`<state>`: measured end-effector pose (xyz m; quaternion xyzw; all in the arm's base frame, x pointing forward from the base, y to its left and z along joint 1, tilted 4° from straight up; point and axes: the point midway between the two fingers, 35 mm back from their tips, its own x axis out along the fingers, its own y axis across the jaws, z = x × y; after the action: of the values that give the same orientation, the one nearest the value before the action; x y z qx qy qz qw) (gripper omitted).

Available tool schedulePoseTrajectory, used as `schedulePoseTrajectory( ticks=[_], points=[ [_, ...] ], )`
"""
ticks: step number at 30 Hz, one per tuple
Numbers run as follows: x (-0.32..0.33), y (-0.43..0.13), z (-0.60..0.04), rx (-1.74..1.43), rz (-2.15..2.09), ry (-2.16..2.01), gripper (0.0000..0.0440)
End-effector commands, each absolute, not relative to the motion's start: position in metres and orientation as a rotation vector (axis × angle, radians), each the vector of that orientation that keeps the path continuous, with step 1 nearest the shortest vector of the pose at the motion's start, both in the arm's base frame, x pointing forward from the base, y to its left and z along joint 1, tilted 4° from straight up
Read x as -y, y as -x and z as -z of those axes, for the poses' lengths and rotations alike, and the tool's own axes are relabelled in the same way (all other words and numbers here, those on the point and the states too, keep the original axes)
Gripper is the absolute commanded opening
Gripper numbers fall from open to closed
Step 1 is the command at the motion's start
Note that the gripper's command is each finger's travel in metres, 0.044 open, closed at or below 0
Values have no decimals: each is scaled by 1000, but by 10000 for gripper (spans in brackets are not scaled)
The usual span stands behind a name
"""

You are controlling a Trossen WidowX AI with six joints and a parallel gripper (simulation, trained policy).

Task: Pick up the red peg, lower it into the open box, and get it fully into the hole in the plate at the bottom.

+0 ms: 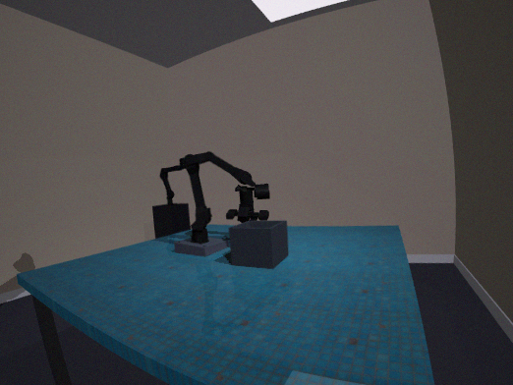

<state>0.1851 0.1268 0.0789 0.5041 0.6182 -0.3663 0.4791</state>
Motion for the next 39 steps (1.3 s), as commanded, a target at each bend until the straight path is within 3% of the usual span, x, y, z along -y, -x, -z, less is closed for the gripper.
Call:
schedulePoseTrajectory(
  ticks=[1, 23, 39],
  points=[
    [-128, -190, -97, -1496, 833, -1263, 0],
    [-81, -212, -197, -1255, 649, -1274, 0],
    [-26, -227, -210, -1147, 759, -1221, 0]
  ],
)
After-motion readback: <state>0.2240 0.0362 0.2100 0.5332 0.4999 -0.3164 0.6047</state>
